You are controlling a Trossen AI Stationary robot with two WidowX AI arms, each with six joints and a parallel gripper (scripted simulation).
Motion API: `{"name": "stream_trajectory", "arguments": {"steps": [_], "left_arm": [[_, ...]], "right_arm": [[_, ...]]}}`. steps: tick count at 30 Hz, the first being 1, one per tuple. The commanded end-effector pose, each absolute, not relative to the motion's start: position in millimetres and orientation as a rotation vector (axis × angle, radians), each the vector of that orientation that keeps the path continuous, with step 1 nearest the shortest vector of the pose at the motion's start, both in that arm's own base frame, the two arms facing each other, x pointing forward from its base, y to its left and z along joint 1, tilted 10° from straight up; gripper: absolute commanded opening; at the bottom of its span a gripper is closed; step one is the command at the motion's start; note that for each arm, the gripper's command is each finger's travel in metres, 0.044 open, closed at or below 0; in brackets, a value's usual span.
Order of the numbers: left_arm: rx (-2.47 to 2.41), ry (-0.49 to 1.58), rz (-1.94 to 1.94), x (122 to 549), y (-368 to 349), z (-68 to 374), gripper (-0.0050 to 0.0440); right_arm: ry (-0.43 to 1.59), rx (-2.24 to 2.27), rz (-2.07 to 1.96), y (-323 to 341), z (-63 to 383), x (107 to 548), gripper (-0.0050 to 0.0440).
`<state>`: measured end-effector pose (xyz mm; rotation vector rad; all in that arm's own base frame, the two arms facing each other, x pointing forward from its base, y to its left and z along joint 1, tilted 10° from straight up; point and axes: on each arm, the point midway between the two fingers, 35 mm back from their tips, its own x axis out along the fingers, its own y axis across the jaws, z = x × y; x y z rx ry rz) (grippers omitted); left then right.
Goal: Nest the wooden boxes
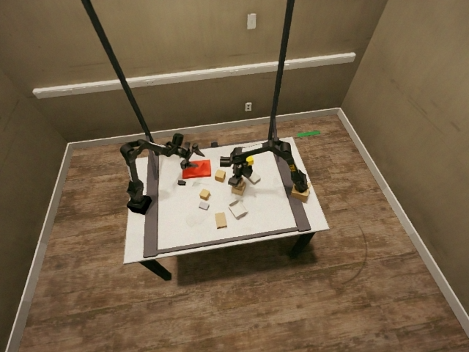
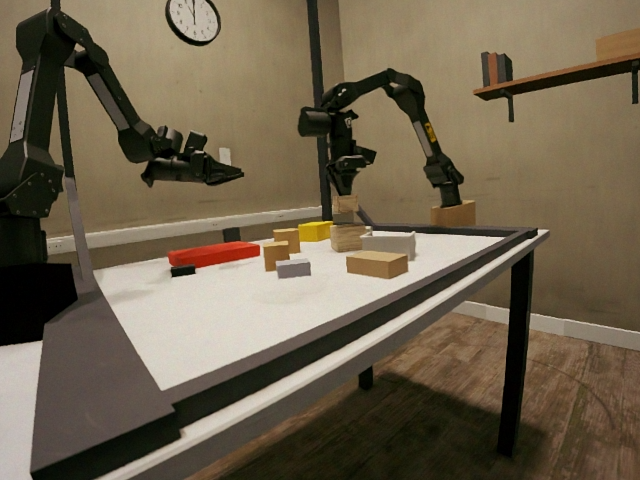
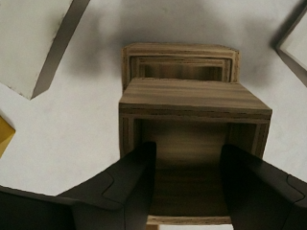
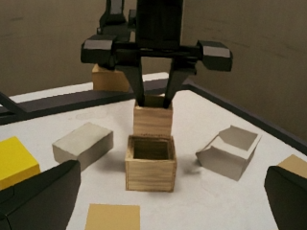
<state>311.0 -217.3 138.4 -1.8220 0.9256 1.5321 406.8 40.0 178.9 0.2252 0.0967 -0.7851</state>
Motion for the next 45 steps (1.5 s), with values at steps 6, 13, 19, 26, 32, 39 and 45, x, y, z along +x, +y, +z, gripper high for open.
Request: {"name": "stream_trajectory", "arguments": {"steps": [6, 13, 19, 26, 32, 39, 45], "left_arm": [[-1.863, 0.913, 1.514, 309.9, -217.3, 145.9, 0.0206], [-1.866, 0.908, 1.523, 311.3, -219.0, 134.7, 0.0206], [-1.856, 0.905, 1.535, 312.3, -219.9, 124.9, 0.0206], [-1.858, 0.904, 1.537, 313.4, -221.6, 114.2, 0.0206], [-1.871, 0.91, 1.522, 314.0, -222.0, 113.7, 0.0206], [-1.871, 0.91, 1.522, 313.3, -221.2, 112.7, 0.0206], [-1.869, 0.909, 1.525, 313.2, -220.5, 108.6, 0.0206]], "right_arm": [[0.082, 0.24, -0.781, 40.9, 185.7, 405.6, 0.04], [0.082, 0.24, -0.781, 40.9, 185.7, 405.6, 0.04], [0.082, 0.24, -0.781, 40.9, 185.7, 405.6, 0.04], [0.082, 0.24, -0.781, 40.9, 185.7, 405.6, 0.04], [0.082, 0.24, -0.781, 40.9, 185.7, 405.6, 0.04], [0.082, 0.24, -0.781, 40.9, 185.7, 405.6, 0.04], [0.082, 0.24, -0.781, 40.9, 185.7, 405.6, 0.04]]}}
